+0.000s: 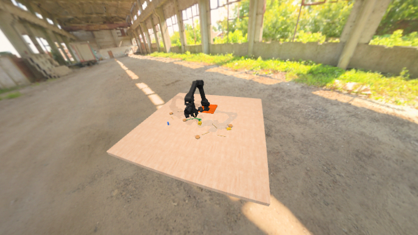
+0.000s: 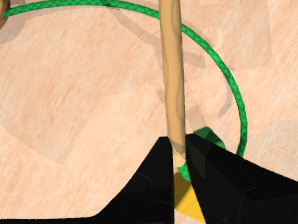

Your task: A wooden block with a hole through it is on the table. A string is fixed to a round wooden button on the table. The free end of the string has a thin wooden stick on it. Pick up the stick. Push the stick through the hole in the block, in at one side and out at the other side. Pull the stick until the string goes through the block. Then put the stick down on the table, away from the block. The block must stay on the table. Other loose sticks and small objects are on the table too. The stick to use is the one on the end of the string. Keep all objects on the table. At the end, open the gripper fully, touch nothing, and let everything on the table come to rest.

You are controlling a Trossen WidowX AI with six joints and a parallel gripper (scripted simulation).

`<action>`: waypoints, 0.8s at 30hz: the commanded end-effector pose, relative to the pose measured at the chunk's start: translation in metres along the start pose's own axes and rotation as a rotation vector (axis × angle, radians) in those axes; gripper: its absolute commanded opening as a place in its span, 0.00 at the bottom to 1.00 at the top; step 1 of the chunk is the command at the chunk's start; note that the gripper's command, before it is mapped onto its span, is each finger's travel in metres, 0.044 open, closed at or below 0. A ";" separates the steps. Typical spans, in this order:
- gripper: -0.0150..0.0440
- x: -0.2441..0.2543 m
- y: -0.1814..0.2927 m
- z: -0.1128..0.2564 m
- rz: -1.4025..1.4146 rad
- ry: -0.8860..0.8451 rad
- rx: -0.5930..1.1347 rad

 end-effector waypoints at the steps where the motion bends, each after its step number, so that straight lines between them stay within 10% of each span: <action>1: 0.25 0.005 -0.002 0.000 -0.098 0.003 -0.009; 24: 0.25 0.033 -0.011 -0.002 -0.673 0.025 -0.052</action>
Point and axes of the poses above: the point midway between the two fingers, 35 mm back from their tips, its own z axis back along the fingers, its own x axis across the jaws, y = z × x, the point moved 2 cm from there along z, back along the fingers, and after that the axes turned 13 degrees about -z, right-handed, at the moved point
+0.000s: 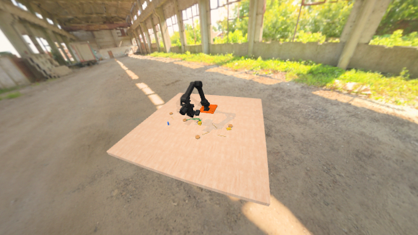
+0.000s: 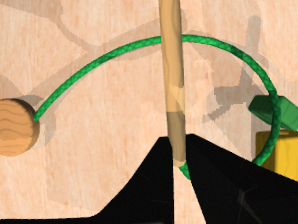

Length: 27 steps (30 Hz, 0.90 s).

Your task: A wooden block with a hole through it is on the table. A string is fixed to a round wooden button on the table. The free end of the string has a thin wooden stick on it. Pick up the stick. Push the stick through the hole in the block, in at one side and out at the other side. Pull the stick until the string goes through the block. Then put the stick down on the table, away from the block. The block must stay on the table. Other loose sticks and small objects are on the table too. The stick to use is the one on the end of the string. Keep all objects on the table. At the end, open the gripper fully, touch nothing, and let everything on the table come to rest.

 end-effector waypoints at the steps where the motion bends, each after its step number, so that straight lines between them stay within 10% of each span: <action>1: 0.25 0.002 0.000 0.000 -0.044 -0.003 -0.006; 27: 0.25 -0.004 0.022 0.009 -0.024 0.004 0.035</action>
Point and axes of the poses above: the point midway between the two fingers, 35 mm back from their tips, its own z axis back along the fingers, its own x axis across the jaws, y = z × x, the point moved 2 cm from there along z, back along the fingers, and after that the axes turned 13 degrees about -z, right-handed, at the moved point
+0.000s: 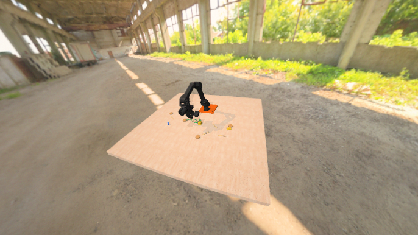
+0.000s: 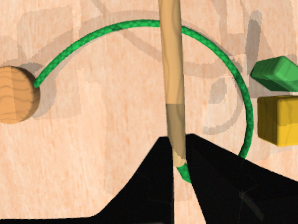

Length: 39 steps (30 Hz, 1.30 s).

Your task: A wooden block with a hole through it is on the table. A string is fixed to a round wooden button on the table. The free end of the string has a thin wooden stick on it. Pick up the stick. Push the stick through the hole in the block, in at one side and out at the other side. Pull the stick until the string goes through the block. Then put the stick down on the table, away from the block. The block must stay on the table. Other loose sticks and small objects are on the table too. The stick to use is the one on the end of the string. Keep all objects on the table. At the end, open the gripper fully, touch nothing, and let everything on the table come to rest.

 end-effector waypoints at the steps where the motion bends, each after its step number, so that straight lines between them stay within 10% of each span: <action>1: 0.25 -0.002 0.004 0.001 -0.006 0.005 0.005; 39: 0.25 -0.016 0.045 0.016 -0.010 0.018 0.076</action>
Point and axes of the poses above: the point midway between the two fingers, 35 mm back from their tips, its own z axis back along the fingers, its own x axis across the jaws, y = z × x, the point moved 2 cm from there along z, back along the fingers, and after that the axes turned 13 degrees about -z, right-handed, at the moved point
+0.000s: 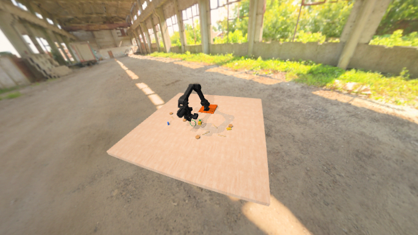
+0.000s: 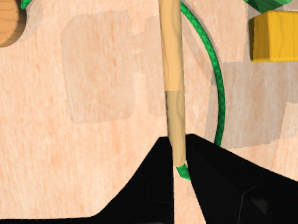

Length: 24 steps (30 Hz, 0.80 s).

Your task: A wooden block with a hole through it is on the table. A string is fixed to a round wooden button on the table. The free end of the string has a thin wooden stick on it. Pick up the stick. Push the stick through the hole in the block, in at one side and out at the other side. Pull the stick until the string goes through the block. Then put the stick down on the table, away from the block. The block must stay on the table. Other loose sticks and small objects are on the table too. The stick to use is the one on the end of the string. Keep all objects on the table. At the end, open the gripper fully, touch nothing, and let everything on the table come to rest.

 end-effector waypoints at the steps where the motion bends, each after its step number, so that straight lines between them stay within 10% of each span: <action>1: 0.25 -0.002 0.004 0.000 -0.005 0.006 0.005; 24: 0.25 -0.012 0.029 0.007 -0.010 0.014 0.051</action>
Point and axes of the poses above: the point midway between the two fingers, 35 mm back from their tips, its own z axis back along the fingers, its own x axis across the jaws, y = z × x, the point moved 2 cm from there along z, back along the fingers, and after that the axes turned 13 degrees about -z, right-handed, at the moved point
